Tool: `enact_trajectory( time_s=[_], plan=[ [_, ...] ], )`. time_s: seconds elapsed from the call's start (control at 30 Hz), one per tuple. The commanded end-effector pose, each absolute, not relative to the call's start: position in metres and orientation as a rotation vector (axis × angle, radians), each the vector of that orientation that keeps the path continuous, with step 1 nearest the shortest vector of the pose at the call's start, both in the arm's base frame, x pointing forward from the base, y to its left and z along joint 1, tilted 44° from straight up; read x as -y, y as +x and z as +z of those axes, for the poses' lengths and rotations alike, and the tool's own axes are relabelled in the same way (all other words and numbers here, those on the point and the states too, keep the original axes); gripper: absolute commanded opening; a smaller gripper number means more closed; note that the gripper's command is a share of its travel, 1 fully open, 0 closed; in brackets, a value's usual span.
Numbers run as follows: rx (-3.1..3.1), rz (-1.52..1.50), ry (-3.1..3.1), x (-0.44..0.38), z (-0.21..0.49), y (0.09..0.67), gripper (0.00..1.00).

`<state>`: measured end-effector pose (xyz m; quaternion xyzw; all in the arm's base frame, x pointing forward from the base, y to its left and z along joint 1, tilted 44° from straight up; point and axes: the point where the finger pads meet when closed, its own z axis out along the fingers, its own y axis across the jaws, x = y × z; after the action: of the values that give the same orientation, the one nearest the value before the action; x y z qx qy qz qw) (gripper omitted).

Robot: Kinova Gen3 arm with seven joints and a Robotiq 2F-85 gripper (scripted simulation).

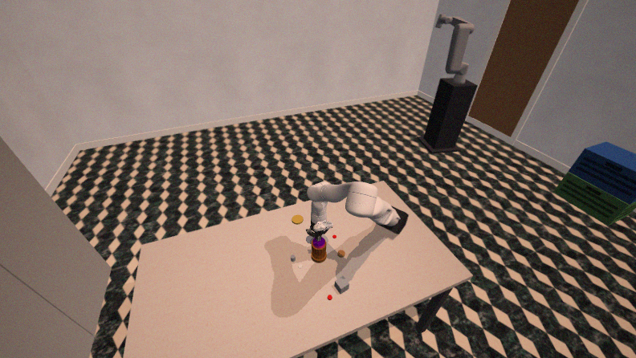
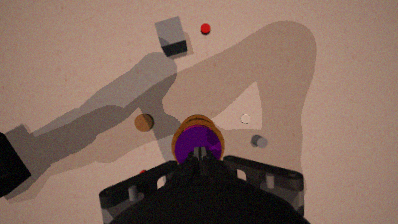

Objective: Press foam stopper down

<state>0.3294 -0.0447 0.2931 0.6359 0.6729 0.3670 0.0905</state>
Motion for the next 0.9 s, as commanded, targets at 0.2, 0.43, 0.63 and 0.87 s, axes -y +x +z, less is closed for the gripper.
enact_trajectory(
  time_s=[0.2, 0.43, 0.63, 0.87],
  plan=[
    [-2.010, 1.100, 1.894, 0.0397, 0.2869, 0.3319, 0.00],
    [-2.010, 1.100, 1.894, 0.0396, 0.2866, 0.3321, 0.00],
    [-2.010, 1.100, 1.894, 0.0392, 0.2859, 0.3327, 0.00],
    [-2.010, 1.100, 1.894, 0.0385, 0.2847, 0.3337, 0.00]
  ],
)
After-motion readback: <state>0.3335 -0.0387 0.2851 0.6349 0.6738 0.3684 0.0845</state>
